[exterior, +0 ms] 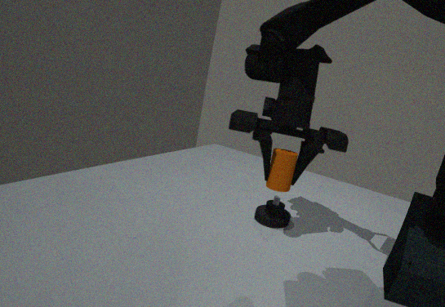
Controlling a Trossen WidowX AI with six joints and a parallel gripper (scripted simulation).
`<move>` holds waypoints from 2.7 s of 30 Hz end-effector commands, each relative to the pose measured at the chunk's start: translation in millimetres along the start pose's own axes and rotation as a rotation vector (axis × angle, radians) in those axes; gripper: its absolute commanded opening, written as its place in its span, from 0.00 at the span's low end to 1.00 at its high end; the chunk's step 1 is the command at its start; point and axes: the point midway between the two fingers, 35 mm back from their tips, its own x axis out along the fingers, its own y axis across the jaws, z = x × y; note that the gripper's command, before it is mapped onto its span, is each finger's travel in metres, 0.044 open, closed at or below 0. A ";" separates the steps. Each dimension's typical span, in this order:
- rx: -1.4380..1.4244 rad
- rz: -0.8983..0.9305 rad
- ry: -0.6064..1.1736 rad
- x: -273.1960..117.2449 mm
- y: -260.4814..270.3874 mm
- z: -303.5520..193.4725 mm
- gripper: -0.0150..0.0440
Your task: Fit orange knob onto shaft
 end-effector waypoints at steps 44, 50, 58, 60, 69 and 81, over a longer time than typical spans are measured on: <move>-0.010 0.006 -0.013 38.5 -21.7 138.9 0.25; -0.010 0.006 -0.012 45.5 -28.8 155.2 0.25; -0.006 0.006 -0.012 56.0 -29.2 157.0 0.25; -0.004 0.006 -0.011 62.9 -29.1 157.2 0.25; -0.010 0.007 -0.011 68.4 -28.3 158.0 0.25; -0.010 0.007 -0.011 71.8 -28.9 156.8 0.25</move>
